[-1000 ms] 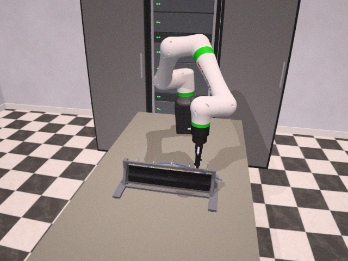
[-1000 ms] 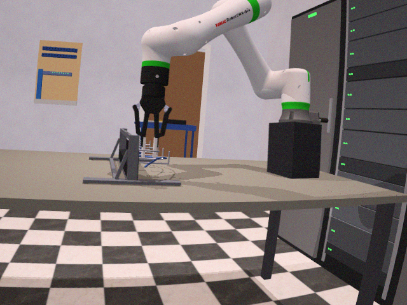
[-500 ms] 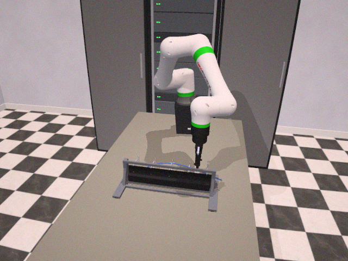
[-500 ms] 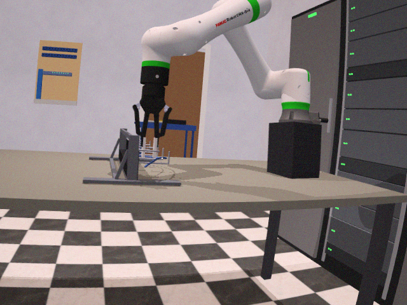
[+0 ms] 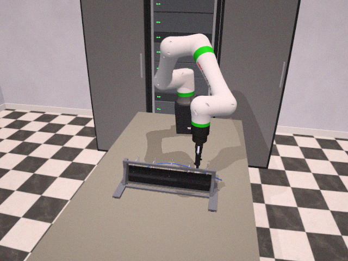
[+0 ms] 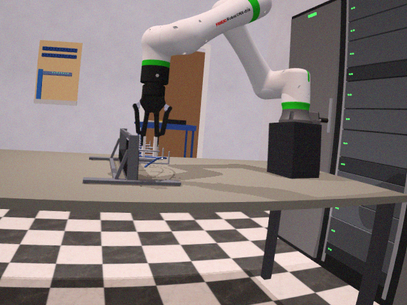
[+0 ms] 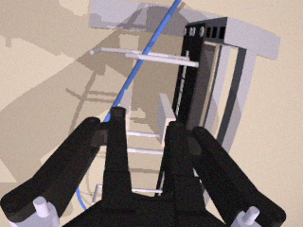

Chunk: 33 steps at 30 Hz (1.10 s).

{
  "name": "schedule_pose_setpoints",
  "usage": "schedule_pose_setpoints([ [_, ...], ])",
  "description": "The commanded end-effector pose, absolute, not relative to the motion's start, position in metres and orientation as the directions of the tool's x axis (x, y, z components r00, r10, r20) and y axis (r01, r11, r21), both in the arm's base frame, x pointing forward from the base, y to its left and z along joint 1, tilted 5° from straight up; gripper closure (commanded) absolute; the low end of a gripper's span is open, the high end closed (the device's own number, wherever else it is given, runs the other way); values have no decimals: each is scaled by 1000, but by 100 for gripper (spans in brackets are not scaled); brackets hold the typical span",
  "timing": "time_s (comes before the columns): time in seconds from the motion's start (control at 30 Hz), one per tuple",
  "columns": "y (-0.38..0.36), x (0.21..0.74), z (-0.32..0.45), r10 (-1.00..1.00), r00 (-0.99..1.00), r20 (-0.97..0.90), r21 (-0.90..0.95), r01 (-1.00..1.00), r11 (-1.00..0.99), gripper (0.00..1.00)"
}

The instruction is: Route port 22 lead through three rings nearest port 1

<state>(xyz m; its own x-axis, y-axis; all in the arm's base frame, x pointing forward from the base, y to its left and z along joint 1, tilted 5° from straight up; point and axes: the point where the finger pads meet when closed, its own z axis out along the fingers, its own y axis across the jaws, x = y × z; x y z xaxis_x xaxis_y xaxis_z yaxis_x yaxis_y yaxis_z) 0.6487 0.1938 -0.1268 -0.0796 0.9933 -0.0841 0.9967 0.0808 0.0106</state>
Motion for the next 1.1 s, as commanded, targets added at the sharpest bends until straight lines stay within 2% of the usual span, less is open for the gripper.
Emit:
schedule_pose_setpoints([
  [0.0, 194, 649, -123, 993, -80, -84, 11, 997, 81, 80],
  [1.07, 200, 648, -52, 993, -80, -84, 11, 997, 81, 80],
])
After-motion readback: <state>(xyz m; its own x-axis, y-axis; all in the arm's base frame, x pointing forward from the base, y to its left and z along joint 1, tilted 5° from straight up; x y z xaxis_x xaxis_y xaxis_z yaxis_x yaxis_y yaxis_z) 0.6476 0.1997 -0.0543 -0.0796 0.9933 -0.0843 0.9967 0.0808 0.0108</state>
